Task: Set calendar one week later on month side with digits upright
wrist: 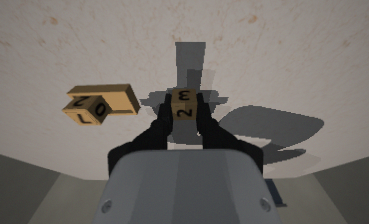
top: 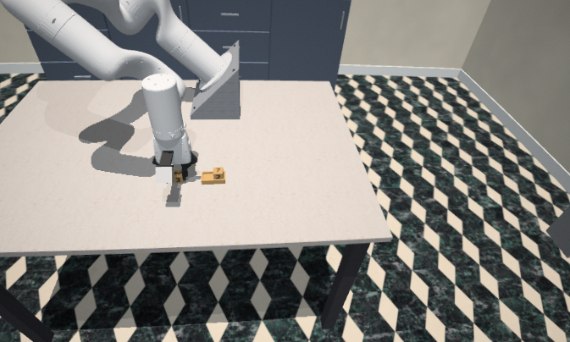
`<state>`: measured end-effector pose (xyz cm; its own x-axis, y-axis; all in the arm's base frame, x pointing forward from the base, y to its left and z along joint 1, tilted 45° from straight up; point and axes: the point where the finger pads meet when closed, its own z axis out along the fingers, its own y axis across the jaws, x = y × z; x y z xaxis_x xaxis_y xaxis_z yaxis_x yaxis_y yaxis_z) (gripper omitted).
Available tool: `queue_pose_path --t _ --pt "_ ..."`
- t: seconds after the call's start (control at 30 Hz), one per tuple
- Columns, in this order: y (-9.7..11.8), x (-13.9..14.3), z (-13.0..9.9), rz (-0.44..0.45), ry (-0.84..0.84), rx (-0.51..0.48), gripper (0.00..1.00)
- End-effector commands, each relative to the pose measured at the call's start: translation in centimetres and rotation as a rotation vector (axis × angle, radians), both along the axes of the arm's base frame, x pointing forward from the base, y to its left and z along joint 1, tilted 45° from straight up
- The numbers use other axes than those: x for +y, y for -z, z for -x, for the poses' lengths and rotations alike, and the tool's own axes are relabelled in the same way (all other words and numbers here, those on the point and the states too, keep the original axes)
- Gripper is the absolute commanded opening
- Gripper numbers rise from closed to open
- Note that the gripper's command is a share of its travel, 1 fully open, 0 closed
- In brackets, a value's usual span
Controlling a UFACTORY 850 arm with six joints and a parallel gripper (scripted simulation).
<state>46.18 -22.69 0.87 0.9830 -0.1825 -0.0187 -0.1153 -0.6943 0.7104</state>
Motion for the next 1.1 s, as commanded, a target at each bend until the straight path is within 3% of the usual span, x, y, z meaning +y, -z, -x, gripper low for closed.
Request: queue_pose_path --t 0.0,1.07 --pt "-0.01 0.00 -0.07 0.000 -0.001 -0.001 0.27" --pt "0.22 -0.22 -0.02 0.000 -0.001 -0.001 0.27"
